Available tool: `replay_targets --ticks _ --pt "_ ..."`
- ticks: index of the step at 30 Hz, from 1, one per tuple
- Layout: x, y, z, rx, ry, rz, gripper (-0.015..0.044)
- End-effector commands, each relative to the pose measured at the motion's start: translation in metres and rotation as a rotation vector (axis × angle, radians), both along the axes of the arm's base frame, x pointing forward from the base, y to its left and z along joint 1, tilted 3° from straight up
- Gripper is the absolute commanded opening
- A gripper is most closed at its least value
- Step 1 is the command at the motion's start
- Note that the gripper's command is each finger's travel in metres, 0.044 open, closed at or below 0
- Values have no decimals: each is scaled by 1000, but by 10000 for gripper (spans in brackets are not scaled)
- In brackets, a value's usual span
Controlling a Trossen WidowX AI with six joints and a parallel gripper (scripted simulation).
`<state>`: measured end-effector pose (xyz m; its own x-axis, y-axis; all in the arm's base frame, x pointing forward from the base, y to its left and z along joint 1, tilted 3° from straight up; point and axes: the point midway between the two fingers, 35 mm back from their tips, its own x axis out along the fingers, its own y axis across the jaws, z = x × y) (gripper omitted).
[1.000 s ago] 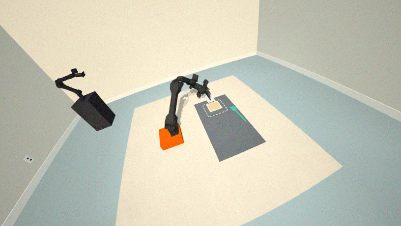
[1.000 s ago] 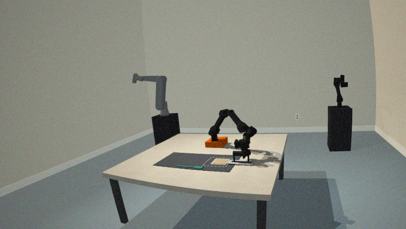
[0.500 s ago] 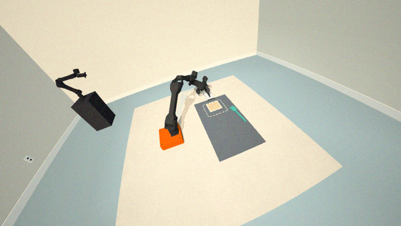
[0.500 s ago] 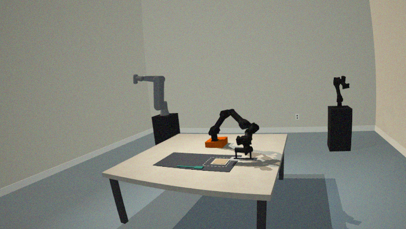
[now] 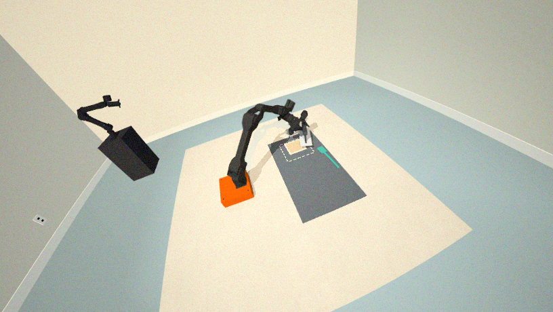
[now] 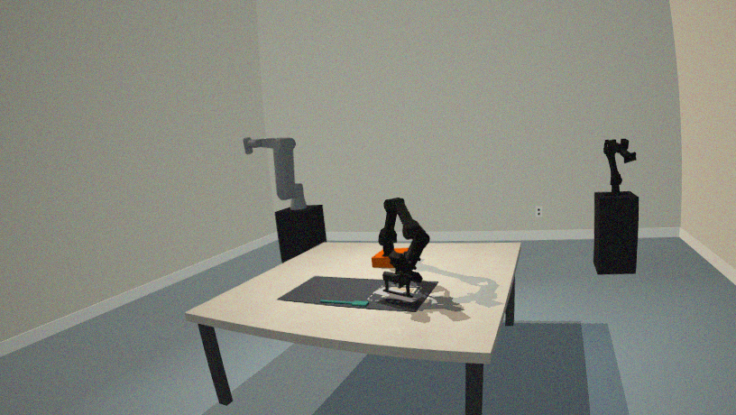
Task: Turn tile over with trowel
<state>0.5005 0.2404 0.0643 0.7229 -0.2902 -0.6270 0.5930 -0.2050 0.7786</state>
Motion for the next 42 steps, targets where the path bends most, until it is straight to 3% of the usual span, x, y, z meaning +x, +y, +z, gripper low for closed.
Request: replay_targets --ticks 1,20,42 --pt "16 -50 11 7 -26 -107 0" --pt "21 -275 18 5 -48 -556 0" --pt "-79 -489 25 -5 -85 -1057 0"
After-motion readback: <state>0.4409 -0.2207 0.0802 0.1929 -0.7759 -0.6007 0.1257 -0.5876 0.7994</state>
